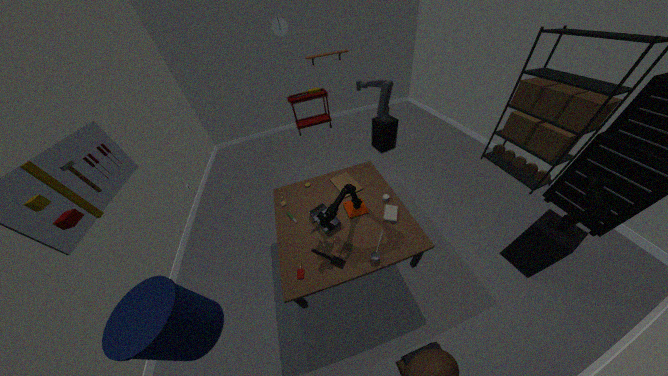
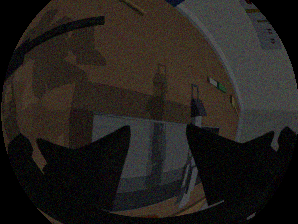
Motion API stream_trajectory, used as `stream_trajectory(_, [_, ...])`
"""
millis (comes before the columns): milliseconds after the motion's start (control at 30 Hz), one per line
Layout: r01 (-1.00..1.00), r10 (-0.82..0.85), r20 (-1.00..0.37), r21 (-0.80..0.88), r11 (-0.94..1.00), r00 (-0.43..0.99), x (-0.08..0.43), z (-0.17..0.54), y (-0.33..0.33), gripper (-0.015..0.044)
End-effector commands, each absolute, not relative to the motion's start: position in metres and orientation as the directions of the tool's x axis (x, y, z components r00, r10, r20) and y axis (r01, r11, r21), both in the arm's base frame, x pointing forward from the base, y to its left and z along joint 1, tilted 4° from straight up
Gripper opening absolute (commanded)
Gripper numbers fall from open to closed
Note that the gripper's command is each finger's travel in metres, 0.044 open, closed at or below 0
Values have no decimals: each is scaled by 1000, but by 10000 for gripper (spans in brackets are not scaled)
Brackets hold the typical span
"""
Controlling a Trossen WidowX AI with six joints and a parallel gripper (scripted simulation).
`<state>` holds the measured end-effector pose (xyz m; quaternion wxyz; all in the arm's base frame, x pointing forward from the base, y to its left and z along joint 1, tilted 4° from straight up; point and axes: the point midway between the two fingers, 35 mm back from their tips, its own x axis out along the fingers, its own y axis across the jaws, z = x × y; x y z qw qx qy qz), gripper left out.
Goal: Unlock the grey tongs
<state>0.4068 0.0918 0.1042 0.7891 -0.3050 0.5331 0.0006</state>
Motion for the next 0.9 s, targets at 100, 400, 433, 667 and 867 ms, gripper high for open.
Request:
stream_trajectory(100, [-288,-437,-887,-461,839,147,383,104,-6,260])
stream_trajectory(400, [-286,-439,-888,-460,840,140,391,104,-8,260])
stream_trajectory(433, [-286,-439,-888,-460,840,140,393,104,-9,260])
stream_trajectory(667, [-286,-439,-888,-461,840,140,393,103,-9,260])
stream_trajectory(867, [-286,-439,-888,-461,840,140,395,95,-13,260])
